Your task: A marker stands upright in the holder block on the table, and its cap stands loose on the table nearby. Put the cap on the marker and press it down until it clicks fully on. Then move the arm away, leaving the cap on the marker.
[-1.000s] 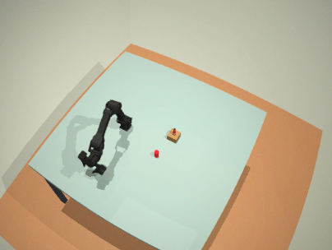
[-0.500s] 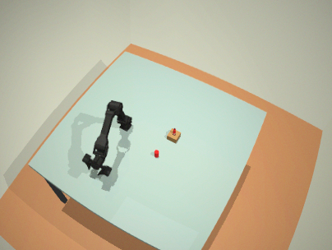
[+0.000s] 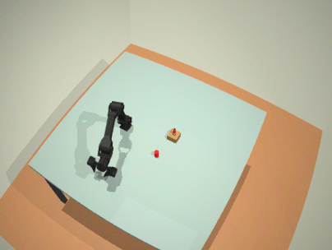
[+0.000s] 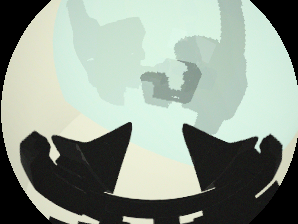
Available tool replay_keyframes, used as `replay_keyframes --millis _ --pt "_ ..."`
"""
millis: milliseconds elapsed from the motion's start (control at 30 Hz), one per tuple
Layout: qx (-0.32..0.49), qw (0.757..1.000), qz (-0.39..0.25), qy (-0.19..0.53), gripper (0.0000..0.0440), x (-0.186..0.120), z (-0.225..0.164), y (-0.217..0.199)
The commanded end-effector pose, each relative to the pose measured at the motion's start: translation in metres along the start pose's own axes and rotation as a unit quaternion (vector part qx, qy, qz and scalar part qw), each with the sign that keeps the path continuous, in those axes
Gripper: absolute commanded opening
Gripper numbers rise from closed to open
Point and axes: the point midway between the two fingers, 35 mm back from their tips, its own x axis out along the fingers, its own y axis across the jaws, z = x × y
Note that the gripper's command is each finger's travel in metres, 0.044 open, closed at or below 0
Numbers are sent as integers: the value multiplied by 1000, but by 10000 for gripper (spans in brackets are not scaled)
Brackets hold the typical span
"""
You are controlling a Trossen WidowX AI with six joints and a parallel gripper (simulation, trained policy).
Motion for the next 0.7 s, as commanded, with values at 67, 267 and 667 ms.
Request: replay_keyframes --millis 67,267,667 --pt "-13 1000 -11 3 307 -5 -2 -14" --pt "-28 999 -21 4 308 -10 -3 -28" --pt "-58 998 -40 6 310 -20 -3 -55"
